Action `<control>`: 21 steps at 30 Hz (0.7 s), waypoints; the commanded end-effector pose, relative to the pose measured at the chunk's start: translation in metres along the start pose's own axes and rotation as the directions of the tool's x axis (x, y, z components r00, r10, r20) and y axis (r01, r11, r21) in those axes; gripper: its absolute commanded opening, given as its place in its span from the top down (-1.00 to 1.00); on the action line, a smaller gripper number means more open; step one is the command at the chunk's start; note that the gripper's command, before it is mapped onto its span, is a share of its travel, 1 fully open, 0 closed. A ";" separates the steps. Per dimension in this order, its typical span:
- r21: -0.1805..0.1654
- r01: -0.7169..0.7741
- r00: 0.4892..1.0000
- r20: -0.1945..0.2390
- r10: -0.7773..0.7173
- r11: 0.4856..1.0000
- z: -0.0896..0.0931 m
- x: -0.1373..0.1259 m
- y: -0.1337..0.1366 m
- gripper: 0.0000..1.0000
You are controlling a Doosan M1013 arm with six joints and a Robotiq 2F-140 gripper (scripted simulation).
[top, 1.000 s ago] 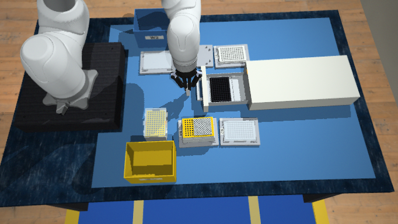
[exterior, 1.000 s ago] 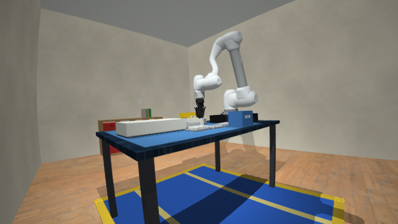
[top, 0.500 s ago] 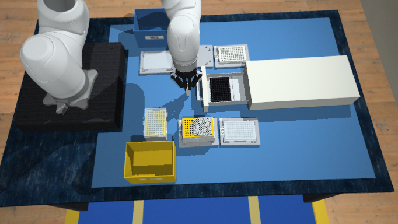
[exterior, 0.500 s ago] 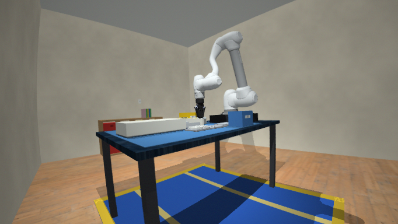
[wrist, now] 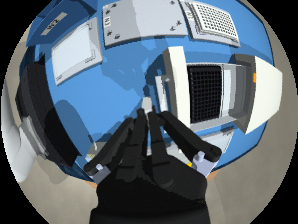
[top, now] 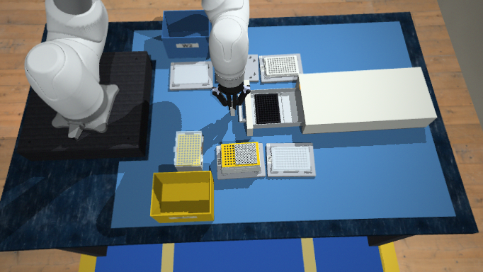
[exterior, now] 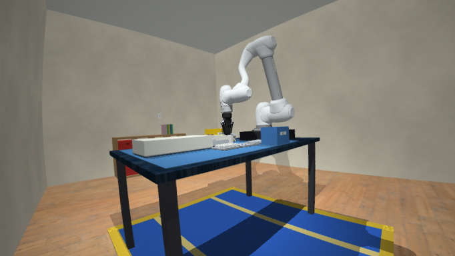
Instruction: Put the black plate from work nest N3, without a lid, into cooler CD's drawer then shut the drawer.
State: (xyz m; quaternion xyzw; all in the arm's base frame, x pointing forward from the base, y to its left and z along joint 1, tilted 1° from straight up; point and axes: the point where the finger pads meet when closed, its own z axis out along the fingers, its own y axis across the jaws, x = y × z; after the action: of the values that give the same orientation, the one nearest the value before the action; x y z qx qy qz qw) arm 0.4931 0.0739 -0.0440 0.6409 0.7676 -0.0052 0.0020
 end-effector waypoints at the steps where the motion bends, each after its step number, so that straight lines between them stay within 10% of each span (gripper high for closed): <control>1: 0.000 0.000 1.000 0.000 0.000 1.000 0.000 0.000 0.002 1.00; 21: 0.000 0.000 1.000 0.000 0.000 1.000 0.000 0.000 0.025 1.00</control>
State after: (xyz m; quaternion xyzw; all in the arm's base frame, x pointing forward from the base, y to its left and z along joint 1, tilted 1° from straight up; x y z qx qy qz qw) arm 0.5156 0.0780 -0.0442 0.6409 0.7676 -0.0054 0.0019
